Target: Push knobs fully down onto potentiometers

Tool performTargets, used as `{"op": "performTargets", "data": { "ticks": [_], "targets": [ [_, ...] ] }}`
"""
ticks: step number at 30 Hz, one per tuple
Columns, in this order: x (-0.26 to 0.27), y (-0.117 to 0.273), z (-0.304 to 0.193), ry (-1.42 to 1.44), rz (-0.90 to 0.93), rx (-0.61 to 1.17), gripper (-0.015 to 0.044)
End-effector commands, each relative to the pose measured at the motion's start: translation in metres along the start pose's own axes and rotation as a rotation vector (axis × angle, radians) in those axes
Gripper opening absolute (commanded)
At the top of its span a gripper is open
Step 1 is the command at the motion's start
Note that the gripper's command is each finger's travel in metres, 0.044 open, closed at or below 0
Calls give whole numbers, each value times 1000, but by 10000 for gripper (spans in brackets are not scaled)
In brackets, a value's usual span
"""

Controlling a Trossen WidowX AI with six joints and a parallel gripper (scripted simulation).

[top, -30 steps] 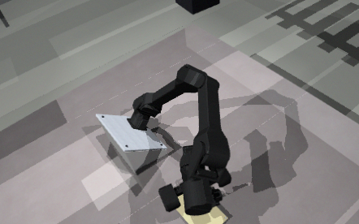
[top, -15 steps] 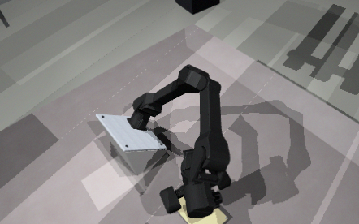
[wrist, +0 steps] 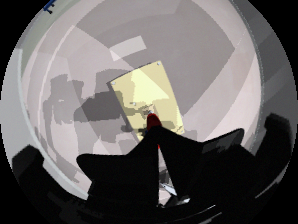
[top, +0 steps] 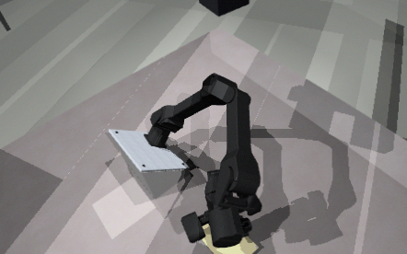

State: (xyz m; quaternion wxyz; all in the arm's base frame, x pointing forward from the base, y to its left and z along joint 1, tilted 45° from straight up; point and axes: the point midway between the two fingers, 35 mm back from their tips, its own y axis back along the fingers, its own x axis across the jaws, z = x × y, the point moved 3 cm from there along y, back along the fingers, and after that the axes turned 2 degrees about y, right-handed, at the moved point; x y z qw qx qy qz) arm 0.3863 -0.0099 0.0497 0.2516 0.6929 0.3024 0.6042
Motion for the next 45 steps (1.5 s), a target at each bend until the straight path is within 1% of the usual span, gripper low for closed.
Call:
{"op": "performTargets", "data": {
  "ticks": [1,24,45],
  "targets": [
    [1,-1,0,-5,4,-3,0],
    [1,-2,0,-5,4,-3,0],
    [1,-14,0,-5,4,-3,0]
  ]
}}
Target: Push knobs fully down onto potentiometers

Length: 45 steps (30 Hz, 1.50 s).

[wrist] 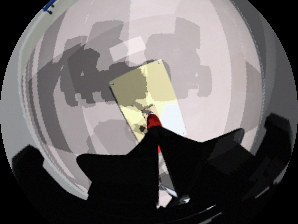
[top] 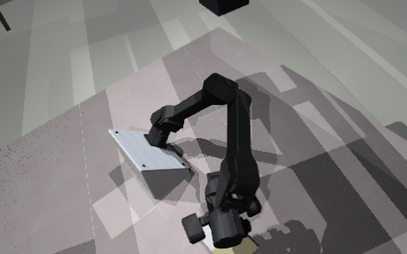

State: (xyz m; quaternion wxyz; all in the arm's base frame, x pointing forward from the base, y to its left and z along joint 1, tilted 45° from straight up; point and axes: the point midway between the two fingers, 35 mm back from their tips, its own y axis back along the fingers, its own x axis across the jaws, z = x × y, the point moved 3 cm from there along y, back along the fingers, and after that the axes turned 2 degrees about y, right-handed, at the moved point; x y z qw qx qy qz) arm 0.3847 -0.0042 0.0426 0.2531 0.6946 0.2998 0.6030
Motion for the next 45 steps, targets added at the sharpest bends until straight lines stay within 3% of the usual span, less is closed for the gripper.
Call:
{"op": "performTargets", "data": {
  "ticks": [1,45],
  "targets": [
    [1,-6,1,1,2,1,0],
    [2,-14,1,1,2,1,0]
  ]
}}
